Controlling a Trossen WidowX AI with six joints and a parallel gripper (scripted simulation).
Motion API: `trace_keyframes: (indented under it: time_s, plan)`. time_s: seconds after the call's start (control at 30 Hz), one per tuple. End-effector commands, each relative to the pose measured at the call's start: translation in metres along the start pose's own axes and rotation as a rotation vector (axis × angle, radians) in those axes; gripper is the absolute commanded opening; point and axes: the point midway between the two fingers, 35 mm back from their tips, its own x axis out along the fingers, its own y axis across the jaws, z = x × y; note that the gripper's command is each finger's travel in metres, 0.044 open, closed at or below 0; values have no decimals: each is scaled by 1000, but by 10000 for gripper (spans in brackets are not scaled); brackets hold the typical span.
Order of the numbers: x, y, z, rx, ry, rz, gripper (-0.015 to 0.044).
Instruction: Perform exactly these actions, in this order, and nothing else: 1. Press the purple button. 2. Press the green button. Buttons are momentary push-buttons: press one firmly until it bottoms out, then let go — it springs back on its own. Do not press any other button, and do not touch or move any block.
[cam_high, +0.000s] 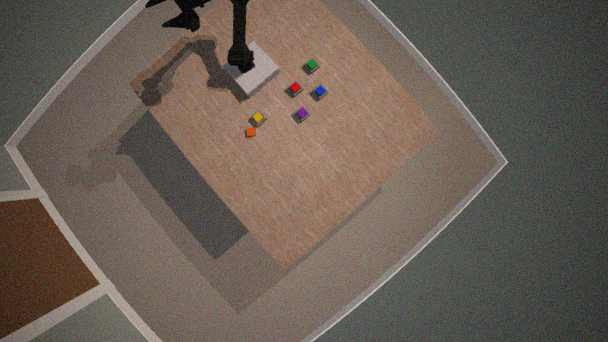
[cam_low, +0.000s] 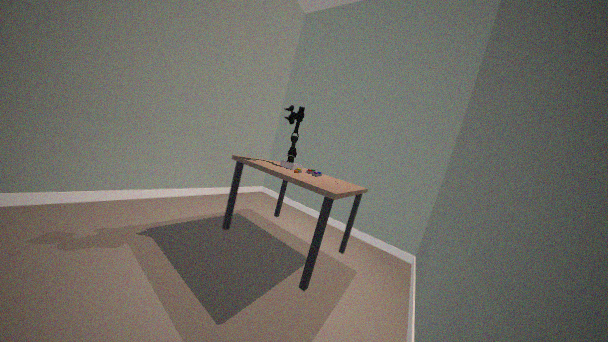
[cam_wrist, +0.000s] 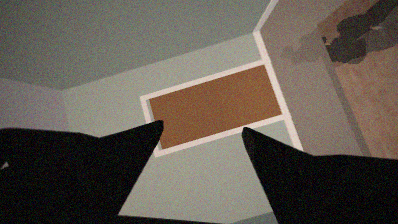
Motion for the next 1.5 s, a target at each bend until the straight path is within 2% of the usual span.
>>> trace_keyframes:
  time_s: [0.0,0.1,0.27,0.43,0.57,0.8,1.03,1.23,1.47]
  plan:
    - [2,-2,-5,-23,12,-9,400]
    - [16,-38,-69,-351,186,-126,400]
    - [14,-96,-143,-770,439,-232,400]
    - [-19,-183,-214,-1282,799,-295,400]
    - [-64,-257,-246,-1667,1118,-289,400]
    - [-160,-380,-243,-2254,1749,-164,400]
    - [-250,-477,-174,-2630,2499,94,400]
    - [-254,-482,-169,-2642,2550,114,400]
    - [-248,-540,-149,-2642,2550,113,216]
